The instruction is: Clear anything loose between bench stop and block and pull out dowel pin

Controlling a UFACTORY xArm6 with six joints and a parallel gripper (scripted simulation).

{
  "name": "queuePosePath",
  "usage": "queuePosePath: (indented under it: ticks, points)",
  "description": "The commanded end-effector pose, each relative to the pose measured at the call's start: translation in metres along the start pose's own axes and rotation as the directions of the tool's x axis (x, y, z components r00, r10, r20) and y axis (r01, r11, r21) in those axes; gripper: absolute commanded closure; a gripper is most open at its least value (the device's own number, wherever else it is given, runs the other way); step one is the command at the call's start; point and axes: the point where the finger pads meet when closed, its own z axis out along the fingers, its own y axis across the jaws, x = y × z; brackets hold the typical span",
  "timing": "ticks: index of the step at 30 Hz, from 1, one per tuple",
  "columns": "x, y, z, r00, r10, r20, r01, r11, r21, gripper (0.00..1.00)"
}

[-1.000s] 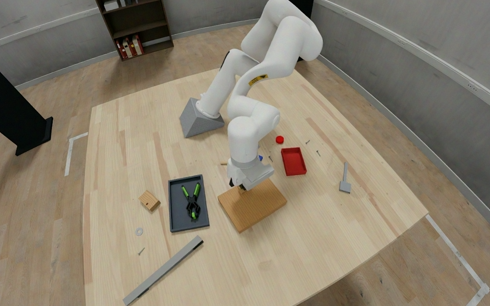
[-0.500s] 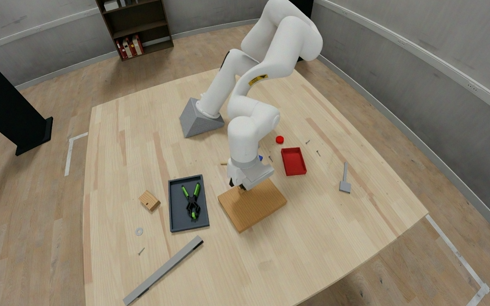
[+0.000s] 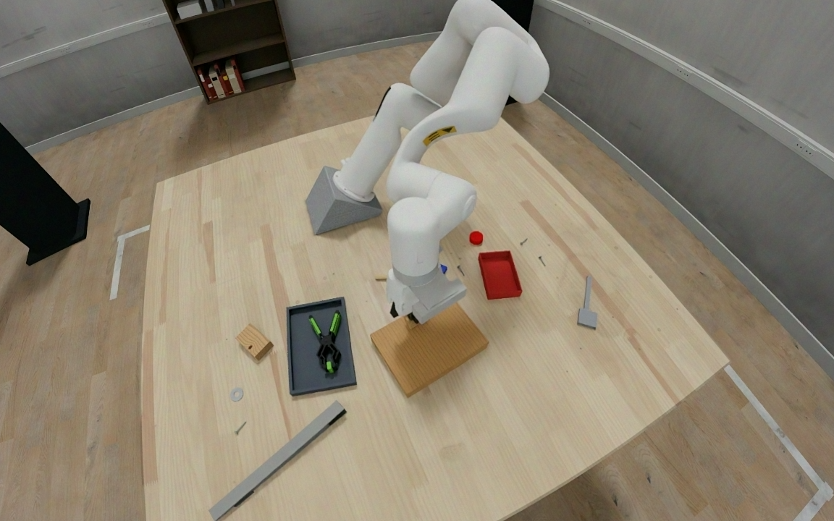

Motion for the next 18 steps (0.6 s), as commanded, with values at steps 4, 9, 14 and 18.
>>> queuePosePath:
  ticks: [4,9,14,18]
  points:
    - [0.0003,-0.0003,-0.0015,1.000,0.004,-0.003,-0.004,1.000,-0.002,1.00]
    - [-0.0006,-0.0010,-0.0015,1.000,0.009,-0.003,-0.009,1.000,-0.002,1.00]
    - [-0.0012,-0.0015,-0.0015,1.000,0.012,-0.003,-0.012,1.000,-0.002,1.00]
    - [-0.0020,-0.0021,-0.0015,1.000,0.017,-0.003,-0.017,1.000,-0.002,1.00]
